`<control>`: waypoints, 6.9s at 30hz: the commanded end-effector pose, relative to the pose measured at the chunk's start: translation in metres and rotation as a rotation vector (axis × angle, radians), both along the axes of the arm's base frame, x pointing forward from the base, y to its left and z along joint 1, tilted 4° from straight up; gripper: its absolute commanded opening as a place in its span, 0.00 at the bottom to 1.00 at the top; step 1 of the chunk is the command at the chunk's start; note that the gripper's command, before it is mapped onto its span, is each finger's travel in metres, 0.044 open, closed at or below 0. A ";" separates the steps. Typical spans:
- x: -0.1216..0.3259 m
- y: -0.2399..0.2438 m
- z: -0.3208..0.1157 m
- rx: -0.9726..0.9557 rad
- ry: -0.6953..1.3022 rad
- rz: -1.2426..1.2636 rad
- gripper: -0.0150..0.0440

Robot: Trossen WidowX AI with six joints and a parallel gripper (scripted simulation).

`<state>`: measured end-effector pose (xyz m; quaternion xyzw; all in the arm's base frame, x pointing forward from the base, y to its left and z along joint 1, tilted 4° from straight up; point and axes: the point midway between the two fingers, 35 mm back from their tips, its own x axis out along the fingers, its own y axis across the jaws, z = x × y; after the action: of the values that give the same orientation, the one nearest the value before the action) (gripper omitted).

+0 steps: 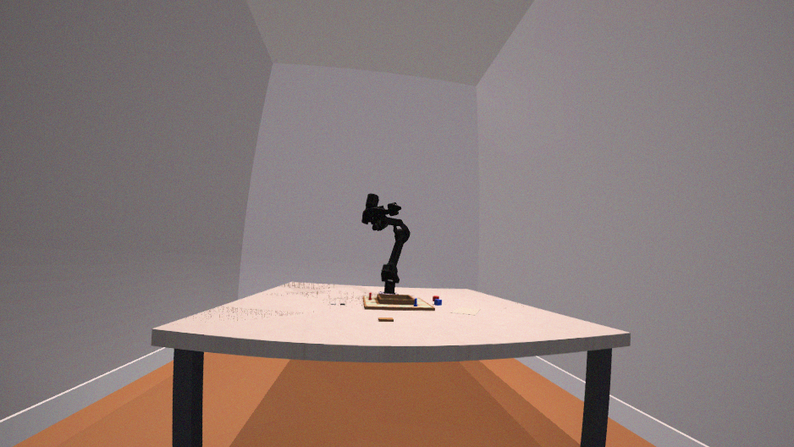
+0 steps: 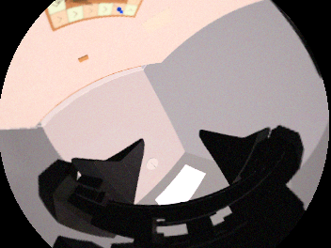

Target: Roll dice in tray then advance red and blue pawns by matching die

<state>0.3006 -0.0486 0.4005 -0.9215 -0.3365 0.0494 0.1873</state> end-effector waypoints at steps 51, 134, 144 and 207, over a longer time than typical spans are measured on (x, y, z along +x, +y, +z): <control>-0.055 0.271 -0.249 2.146 2.104 -1.810 0.72; -0.153 0.280 -0.360 2.664 0.842 -2.524 0.26; -0.149 0.282 -0.309 2.664 0.843 -2.524 0.25; -0.035 0.115 -0.283 2.166 1.255 -2.366 0.25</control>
<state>0.2608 0.0811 0.1231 -0.0614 -0.7105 0.0239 -0.7007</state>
